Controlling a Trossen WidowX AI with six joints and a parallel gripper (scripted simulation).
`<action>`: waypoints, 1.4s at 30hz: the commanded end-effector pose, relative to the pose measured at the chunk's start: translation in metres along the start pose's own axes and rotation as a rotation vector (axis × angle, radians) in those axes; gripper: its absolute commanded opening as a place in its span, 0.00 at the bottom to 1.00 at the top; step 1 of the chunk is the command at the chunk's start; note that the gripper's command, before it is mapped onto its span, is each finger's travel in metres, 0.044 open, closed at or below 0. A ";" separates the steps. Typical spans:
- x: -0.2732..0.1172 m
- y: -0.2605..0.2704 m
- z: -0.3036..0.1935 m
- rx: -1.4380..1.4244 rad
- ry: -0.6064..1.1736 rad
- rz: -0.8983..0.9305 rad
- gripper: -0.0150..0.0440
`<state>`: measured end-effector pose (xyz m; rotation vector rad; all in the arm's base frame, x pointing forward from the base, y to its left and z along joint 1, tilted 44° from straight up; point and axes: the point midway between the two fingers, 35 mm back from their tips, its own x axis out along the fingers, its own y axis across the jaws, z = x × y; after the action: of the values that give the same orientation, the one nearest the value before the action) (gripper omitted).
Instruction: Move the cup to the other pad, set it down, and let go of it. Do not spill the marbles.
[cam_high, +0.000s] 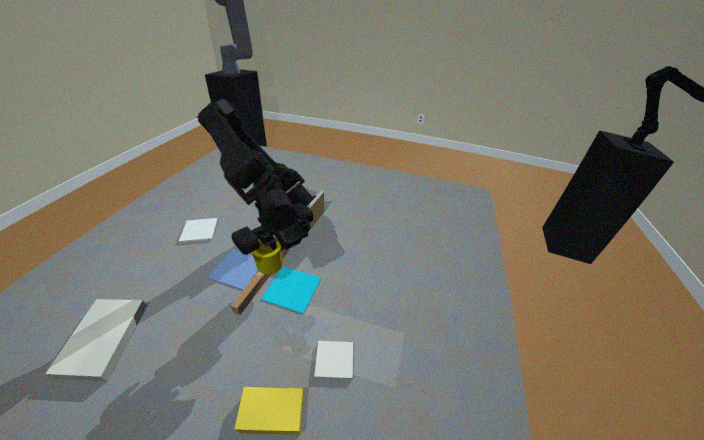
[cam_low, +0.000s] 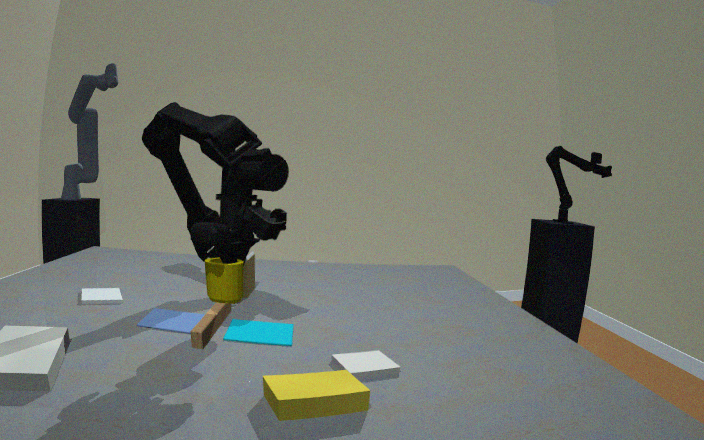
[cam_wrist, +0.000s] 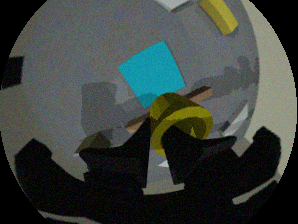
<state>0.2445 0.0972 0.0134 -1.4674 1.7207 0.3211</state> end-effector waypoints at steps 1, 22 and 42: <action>-0.003 0.002 0.009 0.010 -0.012 -0.002 0.25; -0.008 0.019 0.050 0.011 -0.015 -0.001 0.25; 0.012 0.021 0.057 0.011 -0.015 -0.002 0.25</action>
<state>0.2502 0.1355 -0.0344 -1.4454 1.7085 0.3169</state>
